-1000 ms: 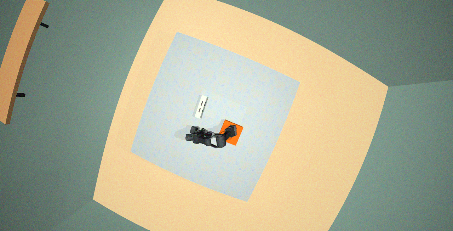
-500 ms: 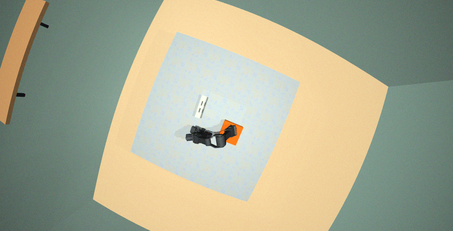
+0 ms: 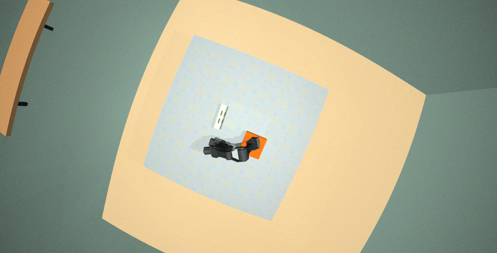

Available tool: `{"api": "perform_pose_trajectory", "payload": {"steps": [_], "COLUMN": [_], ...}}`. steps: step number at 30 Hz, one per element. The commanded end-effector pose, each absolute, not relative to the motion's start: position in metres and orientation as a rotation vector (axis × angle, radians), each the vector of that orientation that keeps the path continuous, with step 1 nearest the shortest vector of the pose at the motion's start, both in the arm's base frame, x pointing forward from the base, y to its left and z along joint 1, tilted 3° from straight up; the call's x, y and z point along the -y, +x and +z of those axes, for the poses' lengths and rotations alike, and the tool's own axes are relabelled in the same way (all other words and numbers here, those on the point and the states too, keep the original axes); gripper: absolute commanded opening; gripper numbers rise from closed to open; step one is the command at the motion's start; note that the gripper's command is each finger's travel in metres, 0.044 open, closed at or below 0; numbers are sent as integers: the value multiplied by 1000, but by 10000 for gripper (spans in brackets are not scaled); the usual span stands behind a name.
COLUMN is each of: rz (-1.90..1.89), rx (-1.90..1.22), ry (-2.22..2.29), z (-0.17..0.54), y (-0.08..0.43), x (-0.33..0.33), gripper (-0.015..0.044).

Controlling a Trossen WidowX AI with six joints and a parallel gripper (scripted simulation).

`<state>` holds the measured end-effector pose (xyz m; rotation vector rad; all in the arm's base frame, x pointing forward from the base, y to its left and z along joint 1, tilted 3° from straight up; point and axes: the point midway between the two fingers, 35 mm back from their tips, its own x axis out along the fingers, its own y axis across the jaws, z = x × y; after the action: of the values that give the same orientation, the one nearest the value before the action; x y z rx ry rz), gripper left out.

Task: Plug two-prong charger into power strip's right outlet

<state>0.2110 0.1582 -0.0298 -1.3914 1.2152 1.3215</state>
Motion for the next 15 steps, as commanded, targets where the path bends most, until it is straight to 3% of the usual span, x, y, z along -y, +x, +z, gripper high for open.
{"api": "perform_pose_trajectory", "payload": {"steps": [1,15], "rz": [1316,1289], "rx": [-1196,-1221], "ry": [-1395,-1370], "z": [-12,15], "y": [215,217], "x": [-160,-152], "gripper": [0,0]}}
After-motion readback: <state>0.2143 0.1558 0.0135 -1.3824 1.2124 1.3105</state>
